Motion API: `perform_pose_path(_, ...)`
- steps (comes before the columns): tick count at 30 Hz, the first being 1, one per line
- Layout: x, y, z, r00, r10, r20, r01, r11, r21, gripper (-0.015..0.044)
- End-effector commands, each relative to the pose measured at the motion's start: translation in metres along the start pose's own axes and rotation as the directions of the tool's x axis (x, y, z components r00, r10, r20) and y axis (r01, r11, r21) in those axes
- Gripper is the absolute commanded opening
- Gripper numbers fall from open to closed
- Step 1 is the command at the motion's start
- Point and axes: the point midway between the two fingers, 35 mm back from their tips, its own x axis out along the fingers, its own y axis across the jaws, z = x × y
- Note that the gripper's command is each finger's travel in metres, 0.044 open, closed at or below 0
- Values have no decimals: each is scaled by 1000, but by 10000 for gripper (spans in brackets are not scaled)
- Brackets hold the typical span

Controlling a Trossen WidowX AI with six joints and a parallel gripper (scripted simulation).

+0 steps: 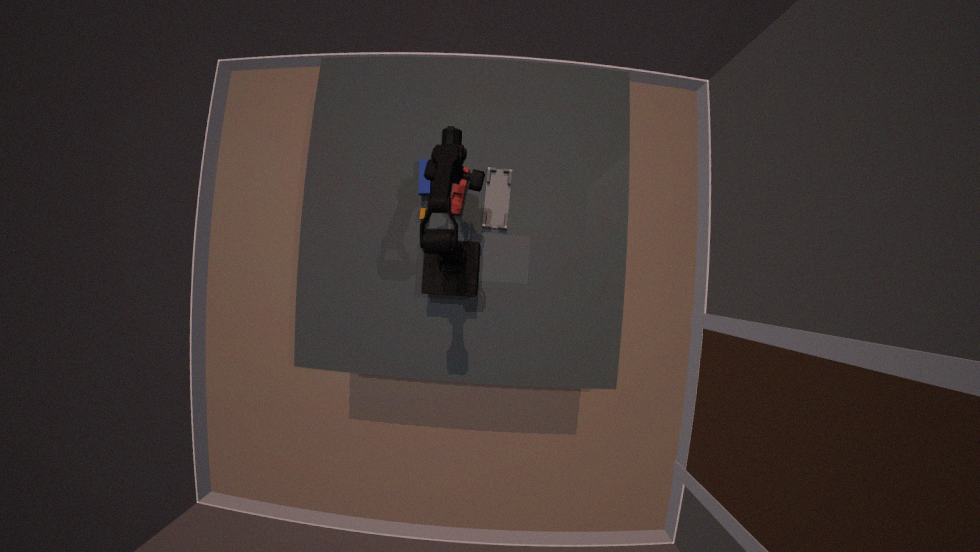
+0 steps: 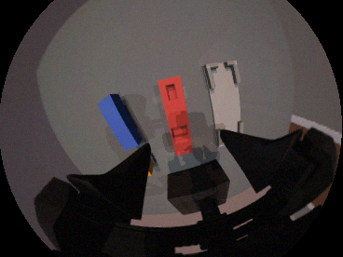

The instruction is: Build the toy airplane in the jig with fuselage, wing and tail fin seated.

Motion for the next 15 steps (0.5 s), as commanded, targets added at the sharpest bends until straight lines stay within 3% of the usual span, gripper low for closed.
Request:
perform_pose_path(1, 2, 2, -3, 999, -15, -31, 13, 999, -51, 440)
perform_pose_path(6, 5, 2, -3, 999, -15, -31, 13, 999, -51, 440)
perform_pose_path(10, 52, 2, -4, 999, -15, -31, 13, 999, -51, 440)
perform_pose_path(15, 55, 1, -5, 999, -15, -31, 13, 999, -51, 440)
